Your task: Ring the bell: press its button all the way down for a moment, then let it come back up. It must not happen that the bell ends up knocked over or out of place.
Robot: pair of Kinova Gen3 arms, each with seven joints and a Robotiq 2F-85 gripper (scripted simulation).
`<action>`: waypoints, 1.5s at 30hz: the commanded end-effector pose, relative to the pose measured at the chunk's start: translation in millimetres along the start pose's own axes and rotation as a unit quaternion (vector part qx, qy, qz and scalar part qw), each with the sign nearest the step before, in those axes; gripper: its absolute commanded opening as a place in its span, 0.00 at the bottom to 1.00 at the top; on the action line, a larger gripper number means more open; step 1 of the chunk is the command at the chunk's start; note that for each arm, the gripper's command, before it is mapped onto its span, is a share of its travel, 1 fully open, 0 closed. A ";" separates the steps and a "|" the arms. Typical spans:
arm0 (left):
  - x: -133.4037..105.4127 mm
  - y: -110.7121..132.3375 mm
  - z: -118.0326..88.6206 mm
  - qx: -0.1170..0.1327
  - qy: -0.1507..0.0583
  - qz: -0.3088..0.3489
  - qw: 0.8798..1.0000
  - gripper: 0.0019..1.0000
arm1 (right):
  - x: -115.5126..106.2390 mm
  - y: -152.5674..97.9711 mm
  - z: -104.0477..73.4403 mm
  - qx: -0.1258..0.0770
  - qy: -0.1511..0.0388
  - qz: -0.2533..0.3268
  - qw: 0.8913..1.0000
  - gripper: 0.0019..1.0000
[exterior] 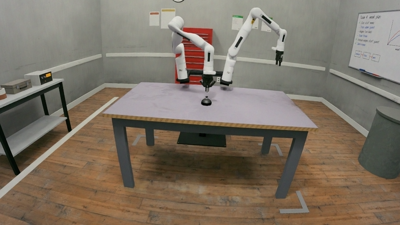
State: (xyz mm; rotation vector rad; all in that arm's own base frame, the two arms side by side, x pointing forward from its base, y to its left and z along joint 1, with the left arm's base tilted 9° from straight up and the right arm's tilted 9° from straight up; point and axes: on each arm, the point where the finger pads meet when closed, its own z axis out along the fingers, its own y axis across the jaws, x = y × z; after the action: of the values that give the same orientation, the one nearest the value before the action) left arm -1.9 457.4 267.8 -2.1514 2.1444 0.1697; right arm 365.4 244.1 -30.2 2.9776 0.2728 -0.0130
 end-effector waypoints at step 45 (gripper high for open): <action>-0.3 0.0 -0.7 0.000 -0.001 0.000 1.000 1.00 | 0.6 -0.4 24.3 0.000 0.001 0.000 1.000 0.10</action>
State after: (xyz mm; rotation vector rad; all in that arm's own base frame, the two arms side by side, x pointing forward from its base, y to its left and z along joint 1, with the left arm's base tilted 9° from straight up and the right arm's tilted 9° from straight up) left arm -1.9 457.4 267.8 -2.1514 2.1444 0.1697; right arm 365.6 240.4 -55.0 2.9776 0.2728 -0.0128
